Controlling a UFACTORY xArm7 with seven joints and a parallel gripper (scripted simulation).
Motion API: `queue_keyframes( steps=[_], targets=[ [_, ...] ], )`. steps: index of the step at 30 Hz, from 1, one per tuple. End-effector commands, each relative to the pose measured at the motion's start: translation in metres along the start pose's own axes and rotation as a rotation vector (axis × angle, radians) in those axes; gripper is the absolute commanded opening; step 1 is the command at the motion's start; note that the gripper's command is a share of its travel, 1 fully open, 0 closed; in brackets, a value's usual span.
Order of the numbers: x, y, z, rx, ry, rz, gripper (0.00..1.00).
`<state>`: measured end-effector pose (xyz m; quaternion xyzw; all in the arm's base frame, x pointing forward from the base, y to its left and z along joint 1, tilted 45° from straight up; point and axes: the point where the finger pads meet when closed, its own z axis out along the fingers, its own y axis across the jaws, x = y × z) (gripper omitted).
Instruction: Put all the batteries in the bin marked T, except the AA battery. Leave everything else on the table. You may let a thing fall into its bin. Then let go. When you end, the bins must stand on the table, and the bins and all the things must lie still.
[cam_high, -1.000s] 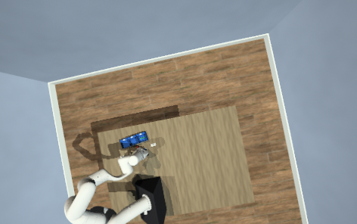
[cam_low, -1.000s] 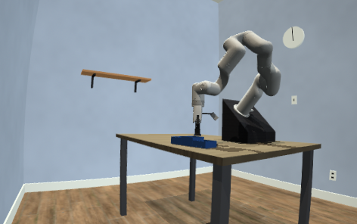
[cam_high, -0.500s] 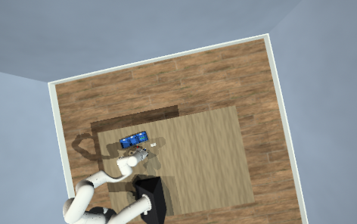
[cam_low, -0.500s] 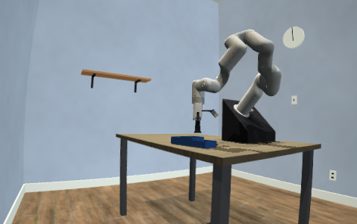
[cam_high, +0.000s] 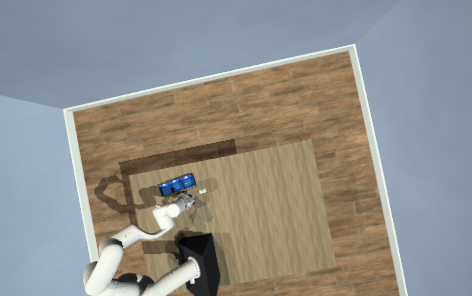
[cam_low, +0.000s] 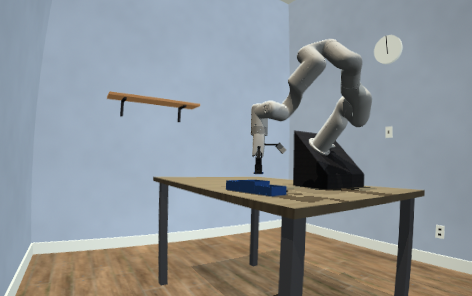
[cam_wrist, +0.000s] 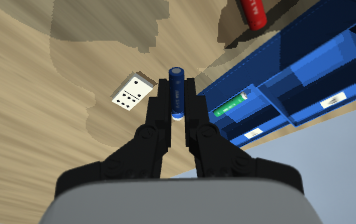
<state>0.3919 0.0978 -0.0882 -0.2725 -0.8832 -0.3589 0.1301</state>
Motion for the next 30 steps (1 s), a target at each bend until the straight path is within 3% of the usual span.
queue_keyframes(
  steps=[1,15,24,30],
  targets=[
    [-0.016,0.013,-0.002,0.0,-0.004,0.051,0.0],
    [-0.069,0.062,-0.002,-0.012,-0.013,0.483,0.0],
    [-0.072,0.065,-0.002,-0.006,-0.007,0.746,0.0],
    [-0.071,0.064,-0.002,-0.002,-0.004,0.775,0.0]
  ],
)
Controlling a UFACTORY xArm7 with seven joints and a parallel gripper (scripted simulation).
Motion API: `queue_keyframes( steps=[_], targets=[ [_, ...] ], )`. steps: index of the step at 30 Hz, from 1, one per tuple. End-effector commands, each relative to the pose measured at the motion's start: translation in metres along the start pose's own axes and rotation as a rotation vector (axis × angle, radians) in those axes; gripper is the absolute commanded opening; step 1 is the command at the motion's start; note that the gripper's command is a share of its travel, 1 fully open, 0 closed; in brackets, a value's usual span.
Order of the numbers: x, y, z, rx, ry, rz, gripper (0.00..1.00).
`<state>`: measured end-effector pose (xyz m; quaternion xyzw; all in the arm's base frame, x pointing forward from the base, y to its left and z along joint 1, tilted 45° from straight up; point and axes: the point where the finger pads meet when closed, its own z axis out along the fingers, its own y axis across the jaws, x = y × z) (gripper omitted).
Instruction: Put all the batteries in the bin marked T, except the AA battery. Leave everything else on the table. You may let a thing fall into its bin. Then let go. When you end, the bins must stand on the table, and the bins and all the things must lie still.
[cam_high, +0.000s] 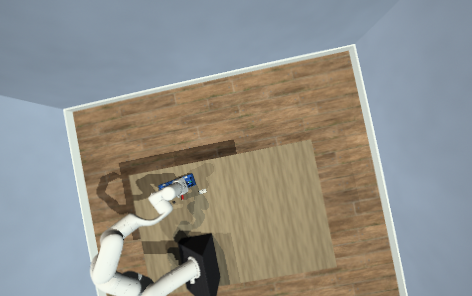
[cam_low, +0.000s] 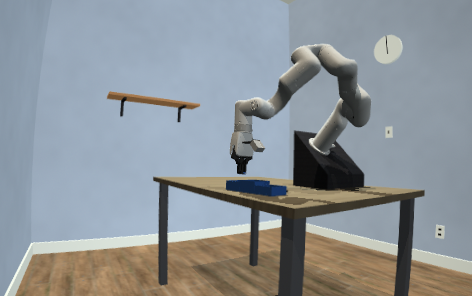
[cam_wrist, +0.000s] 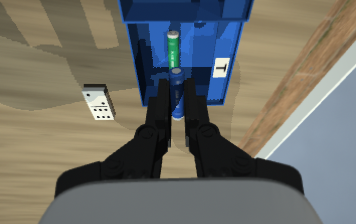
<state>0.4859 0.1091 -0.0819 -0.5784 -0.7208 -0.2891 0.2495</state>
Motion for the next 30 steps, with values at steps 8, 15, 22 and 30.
queue_keyframes(
  steps=[8,15,22,30],
  targets=[
    [-0.001,0.0,-0.002,0.006,-0.002,0.025,0.0],
    [-0.001,0.0,0.002,0.006,-0.002,0.025,0.0],
    [-0.001,0.0,0.016,0.006,-0.002,0.025,0.0],
    [-0.001,0.0,0.028,0.006,-0.002,0.025,0.0]
  ],
)
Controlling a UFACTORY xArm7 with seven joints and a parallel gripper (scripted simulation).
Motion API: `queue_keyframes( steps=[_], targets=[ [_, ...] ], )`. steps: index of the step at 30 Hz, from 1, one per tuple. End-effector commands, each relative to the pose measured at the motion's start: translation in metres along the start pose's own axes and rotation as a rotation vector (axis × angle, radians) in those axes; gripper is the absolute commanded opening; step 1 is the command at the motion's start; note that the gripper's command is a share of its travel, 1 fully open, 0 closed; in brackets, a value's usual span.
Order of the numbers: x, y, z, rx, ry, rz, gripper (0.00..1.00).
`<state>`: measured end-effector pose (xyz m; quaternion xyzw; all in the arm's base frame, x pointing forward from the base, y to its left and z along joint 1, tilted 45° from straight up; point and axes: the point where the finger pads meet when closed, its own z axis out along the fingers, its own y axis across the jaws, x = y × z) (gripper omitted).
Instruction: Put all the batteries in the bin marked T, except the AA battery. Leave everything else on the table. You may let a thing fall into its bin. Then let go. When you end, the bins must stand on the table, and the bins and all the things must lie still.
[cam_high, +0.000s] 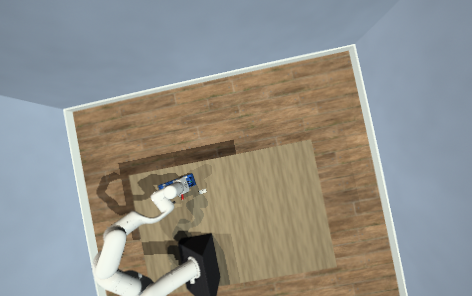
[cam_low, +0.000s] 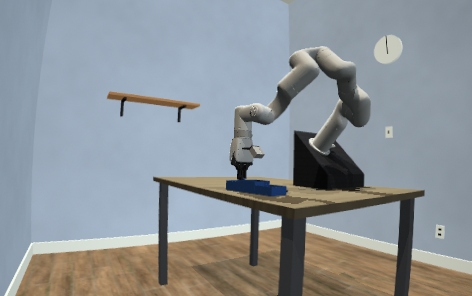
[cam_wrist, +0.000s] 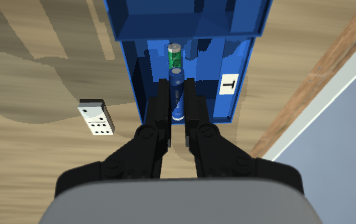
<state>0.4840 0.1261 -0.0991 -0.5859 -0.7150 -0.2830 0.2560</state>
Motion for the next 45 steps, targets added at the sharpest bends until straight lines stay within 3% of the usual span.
queue_keyframes(
  steps=[1,19,20,37,45],
  targets=[
    [-0.001,0.001,0.005,-0.003,-0.002,0.0,0.0],
    [-0.001,0.001,0.014,-0.003,-0.002,0.0,0.0],
    [-0.001,0.001,0.014,-0.003,-0.002,0.0,0.23],
    [-0.001,0.001,0.014,-0.003,-0.002,0.0,0.23],
    [-0.001,0.001,0.003,-0.003,-0.002,0.0,0.23]
  ],
)
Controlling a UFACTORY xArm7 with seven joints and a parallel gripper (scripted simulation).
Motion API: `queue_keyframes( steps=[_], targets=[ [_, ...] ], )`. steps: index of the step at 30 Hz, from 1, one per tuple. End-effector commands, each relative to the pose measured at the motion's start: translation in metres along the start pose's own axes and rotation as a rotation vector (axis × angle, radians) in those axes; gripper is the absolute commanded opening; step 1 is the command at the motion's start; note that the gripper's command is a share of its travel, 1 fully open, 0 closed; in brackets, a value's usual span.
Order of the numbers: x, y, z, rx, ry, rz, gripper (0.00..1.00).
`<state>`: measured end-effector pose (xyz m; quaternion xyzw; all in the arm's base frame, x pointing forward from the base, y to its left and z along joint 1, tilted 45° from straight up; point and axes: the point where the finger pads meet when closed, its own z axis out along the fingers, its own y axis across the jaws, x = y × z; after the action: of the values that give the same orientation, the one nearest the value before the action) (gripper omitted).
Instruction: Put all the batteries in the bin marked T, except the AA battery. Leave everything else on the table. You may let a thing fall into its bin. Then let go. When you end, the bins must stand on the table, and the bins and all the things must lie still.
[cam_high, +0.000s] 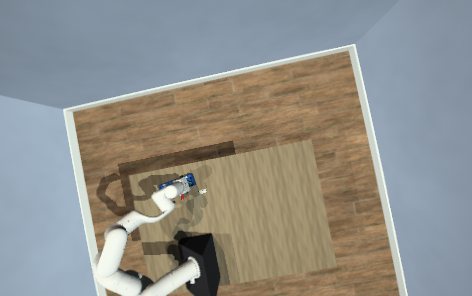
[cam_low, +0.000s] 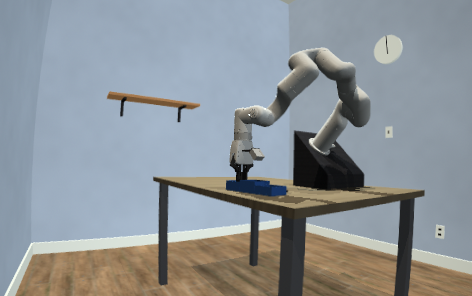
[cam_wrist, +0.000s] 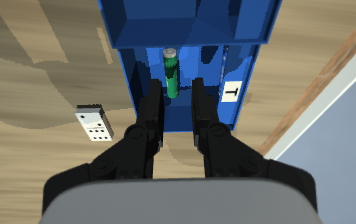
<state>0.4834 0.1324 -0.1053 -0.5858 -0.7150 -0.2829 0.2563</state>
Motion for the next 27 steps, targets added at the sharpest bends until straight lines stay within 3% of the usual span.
queue_keyframes(
  steps=[1,15,17,25,26,27],
  targets=[
    [-0.001,0.001,-0.006,-0.004,-0.003,0.0,0.23],
    [-0.001,0.001,-0.023,-0.004,-0.003,0.0,0.23],
    [-0.001,0.001,-0.033,-0.004,-0.003,0.0,0.23],
    [-0.001,0.001,-0.035,-0.004,-0.003,0.0,0.23],
    [-0.001,0.001,-0.039,-0.004,-0.003,0.0,1.0],
    [-0.001,0.001,-0.043,-0.004,-0.003,0.0,1.0]
  ],
)
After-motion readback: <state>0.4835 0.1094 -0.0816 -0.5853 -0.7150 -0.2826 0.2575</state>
